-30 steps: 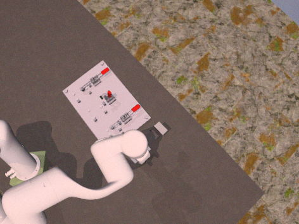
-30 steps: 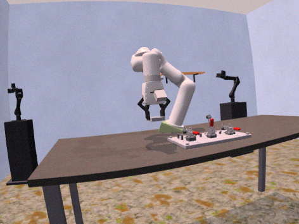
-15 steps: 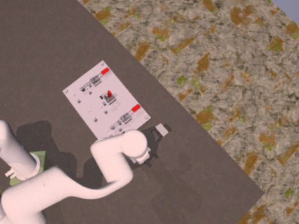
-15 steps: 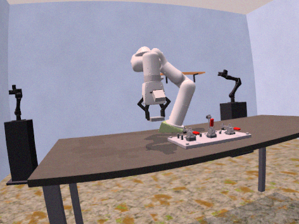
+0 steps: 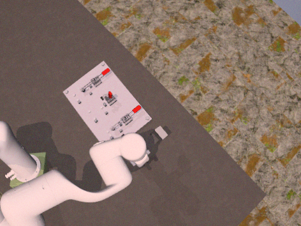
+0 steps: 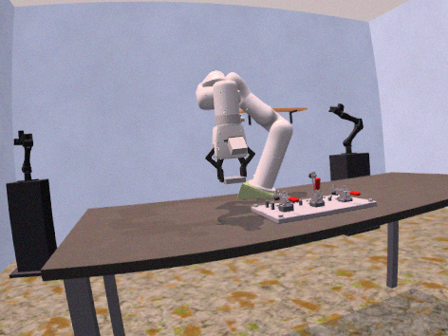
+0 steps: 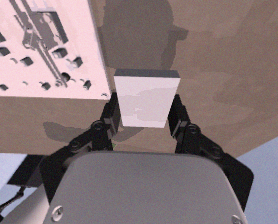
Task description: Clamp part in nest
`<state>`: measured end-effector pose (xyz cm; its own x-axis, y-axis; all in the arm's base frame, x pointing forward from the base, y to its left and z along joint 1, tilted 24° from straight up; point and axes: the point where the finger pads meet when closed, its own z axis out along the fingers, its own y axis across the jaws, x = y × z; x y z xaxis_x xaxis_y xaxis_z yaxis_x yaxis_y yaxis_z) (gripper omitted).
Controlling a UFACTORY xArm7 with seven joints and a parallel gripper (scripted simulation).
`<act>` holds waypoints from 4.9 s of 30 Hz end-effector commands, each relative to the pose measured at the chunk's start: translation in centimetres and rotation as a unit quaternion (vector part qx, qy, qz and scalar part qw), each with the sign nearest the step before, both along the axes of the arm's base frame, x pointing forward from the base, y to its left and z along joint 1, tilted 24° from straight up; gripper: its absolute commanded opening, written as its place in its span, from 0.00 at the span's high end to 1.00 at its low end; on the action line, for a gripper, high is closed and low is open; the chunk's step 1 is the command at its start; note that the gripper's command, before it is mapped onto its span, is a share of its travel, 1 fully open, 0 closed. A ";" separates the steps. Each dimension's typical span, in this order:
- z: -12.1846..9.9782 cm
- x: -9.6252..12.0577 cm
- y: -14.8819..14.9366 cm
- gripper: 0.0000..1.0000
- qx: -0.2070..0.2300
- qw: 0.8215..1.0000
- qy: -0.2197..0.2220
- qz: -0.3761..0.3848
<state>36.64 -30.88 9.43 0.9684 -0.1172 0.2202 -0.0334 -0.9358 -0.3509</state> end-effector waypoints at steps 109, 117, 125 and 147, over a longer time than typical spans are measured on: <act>3.7 -1.4 20.2 1.00 -0.001 1.000 -0.001 -0.001; 4.7 -1.2 23.4 1.00 -0.001 1.000 -0.001 -0.001; 5.4 -1.1 25.5 1.00 -0.001 1.000 -0.001 -0.001; 5.5 -1.1 25.8 1.00 -0.001 1.000 -0.001 -0.001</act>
